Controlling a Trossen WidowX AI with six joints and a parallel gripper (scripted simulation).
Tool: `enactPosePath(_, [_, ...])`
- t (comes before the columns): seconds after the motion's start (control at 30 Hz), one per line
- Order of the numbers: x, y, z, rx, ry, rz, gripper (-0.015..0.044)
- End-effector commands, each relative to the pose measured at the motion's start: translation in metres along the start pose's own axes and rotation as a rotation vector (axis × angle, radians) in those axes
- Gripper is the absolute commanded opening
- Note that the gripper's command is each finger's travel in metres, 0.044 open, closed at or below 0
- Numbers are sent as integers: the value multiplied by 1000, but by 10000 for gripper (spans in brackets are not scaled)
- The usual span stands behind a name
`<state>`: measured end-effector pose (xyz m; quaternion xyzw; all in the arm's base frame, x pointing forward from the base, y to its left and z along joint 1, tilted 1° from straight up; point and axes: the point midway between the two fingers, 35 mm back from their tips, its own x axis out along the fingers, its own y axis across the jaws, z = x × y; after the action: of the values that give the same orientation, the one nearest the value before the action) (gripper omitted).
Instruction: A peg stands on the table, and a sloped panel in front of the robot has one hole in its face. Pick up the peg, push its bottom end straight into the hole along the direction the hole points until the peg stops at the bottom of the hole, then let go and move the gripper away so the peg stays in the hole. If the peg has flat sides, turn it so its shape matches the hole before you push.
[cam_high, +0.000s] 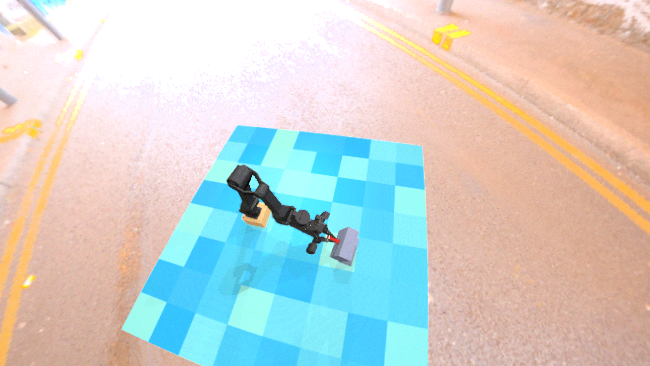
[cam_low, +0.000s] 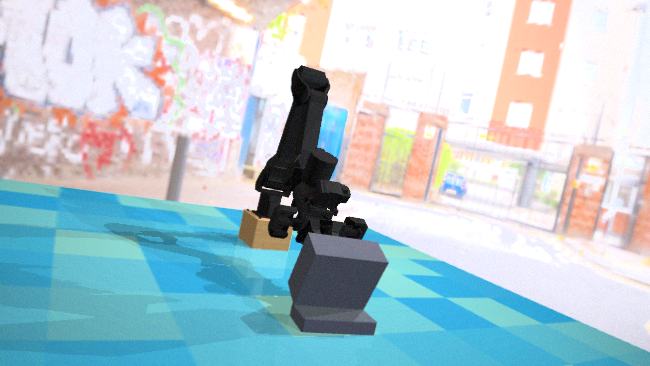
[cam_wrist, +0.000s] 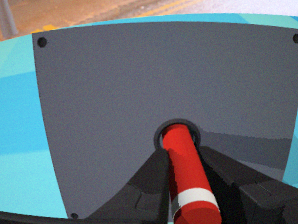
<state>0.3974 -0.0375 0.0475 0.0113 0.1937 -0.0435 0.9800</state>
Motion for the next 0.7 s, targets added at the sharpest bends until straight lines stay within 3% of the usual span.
enactPosePath(0.0, [0,0,0,0,0,0,53])
enactPosePath(0.5, [-2,0,0,0,0,0,440])
enactPosePath(0.67, [-7,0,1,0,-1,0,440])
